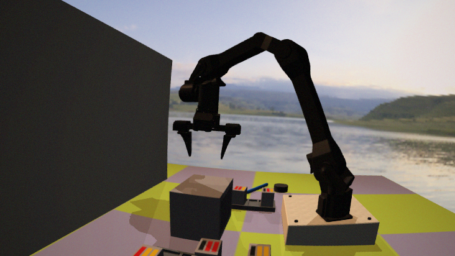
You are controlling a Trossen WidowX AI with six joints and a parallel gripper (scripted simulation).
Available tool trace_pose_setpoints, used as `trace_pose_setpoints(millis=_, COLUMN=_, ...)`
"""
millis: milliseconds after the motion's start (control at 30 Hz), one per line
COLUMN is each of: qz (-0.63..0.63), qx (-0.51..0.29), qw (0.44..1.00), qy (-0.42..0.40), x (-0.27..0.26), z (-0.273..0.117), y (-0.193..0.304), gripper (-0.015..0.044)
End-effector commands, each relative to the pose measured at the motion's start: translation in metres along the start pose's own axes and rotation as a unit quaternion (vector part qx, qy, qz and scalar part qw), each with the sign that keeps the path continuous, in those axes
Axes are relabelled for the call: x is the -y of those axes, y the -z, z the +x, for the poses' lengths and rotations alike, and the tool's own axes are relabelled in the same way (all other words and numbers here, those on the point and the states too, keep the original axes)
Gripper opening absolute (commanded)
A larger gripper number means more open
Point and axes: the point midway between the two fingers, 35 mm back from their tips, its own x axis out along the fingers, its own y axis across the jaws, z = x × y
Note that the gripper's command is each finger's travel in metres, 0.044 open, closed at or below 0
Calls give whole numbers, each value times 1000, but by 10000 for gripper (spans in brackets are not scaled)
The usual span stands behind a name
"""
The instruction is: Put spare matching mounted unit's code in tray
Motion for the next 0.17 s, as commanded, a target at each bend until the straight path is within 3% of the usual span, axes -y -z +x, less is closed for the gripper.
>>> trace_pose_setpoints(millis=0, qz=0, qx=-1, qw=1000, qy=2, x=1, z=-1, y=0, gripper=440)
trace_pose_setpoints(millis=133, qz=0, qx=-1, qw=1000, qy=2, x=1, z=-1, y=0, gripper=440)
